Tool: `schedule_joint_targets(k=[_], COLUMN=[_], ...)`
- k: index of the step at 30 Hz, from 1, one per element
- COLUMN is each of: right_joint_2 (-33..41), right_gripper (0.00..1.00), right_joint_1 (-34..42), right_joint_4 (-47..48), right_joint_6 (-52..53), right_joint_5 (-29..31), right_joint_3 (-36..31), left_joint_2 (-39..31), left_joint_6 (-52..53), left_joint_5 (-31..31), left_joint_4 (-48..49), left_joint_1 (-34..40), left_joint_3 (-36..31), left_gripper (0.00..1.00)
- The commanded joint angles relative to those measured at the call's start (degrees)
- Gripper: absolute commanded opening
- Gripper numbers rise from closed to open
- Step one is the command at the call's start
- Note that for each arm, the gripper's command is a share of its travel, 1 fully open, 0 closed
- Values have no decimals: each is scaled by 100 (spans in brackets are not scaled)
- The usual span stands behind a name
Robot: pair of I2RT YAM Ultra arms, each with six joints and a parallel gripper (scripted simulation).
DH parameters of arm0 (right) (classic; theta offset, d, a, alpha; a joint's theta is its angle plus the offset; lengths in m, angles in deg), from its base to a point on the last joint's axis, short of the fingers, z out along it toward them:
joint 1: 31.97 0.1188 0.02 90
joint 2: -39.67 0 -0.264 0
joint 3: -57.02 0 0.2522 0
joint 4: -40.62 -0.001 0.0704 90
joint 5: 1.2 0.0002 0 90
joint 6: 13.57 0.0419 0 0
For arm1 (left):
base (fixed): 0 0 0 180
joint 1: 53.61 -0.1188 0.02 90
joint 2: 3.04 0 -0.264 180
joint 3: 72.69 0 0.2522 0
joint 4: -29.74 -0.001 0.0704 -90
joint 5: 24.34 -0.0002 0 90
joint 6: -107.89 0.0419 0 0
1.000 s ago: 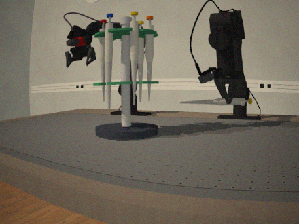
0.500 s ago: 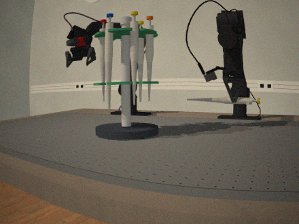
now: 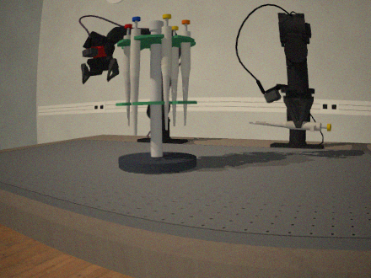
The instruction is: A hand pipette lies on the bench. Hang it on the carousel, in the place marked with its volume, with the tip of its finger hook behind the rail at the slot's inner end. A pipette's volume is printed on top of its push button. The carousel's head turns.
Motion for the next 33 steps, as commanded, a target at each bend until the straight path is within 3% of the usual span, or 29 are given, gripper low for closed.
schedule_joint_targets(k=[1,33], right_joint_2=[32,32], right_gripper=[100,100], right_joint_1=[-54,-54], right_joint_4=[77,77], right_joint_6=[-68,-68], right_joint_5=[-133,-133], right_joint_3=[89,89], left_joint_2=[-251,-24], left_joint_6=[886,968], left_joint_5=[-42,-111], left_joint_4=[100,658], left_joint_1=[-66,-103], left_joint_3=[114,-571], left_gripper=[12,12])
